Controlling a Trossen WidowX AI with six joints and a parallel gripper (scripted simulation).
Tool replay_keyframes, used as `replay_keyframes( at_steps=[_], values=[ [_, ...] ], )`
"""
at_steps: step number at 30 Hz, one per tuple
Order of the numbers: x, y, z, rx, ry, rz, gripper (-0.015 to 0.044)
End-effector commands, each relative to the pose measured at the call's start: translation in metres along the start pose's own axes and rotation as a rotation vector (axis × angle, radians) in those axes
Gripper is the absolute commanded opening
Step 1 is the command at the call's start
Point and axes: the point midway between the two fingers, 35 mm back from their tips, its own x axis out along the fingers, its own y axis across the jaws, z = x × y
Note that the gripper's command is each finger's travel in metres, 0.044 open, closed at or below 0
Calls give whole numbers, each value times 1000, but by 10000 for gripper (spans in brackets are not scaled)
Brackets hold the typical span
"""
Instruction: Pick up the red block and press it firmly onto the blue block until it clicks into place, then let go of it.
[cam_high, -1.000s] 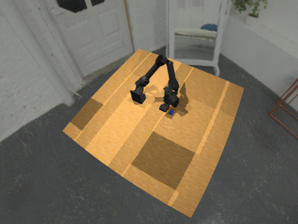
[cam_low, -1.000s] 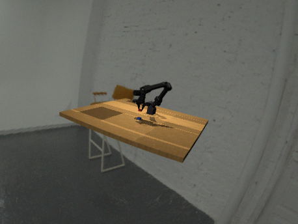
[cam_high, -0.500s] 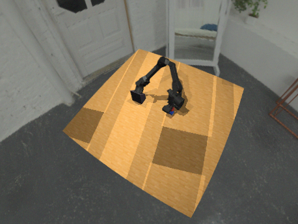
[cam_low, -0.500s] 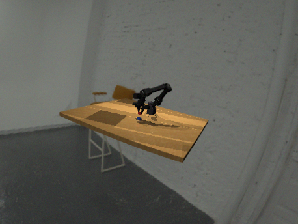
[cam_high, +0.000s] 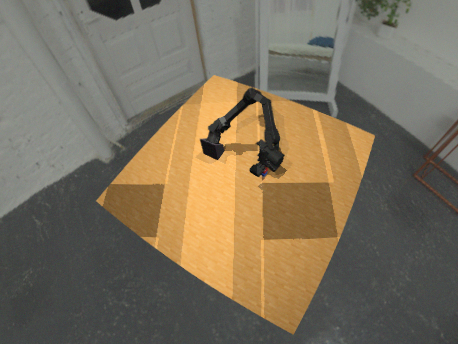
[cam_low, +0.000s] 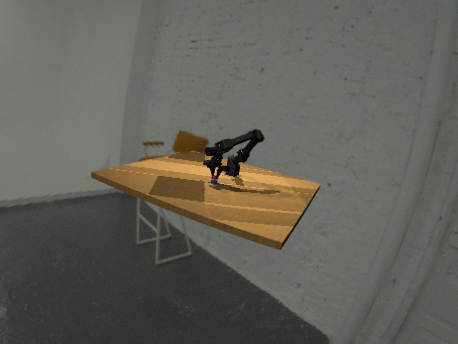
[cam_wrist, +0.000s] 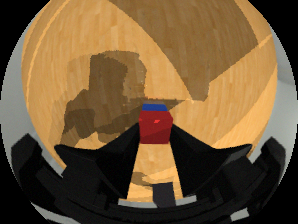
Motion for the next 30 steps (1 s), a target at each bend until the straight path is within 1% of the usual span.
replay_keyframes(
  at_steps=[1,29,30],
  values=[
    [9,0,-2,7,7,5,0],
    [18,0,-1,7,7,5,0],
    [13,-1,-1,6,6,1,0]
  ],
)
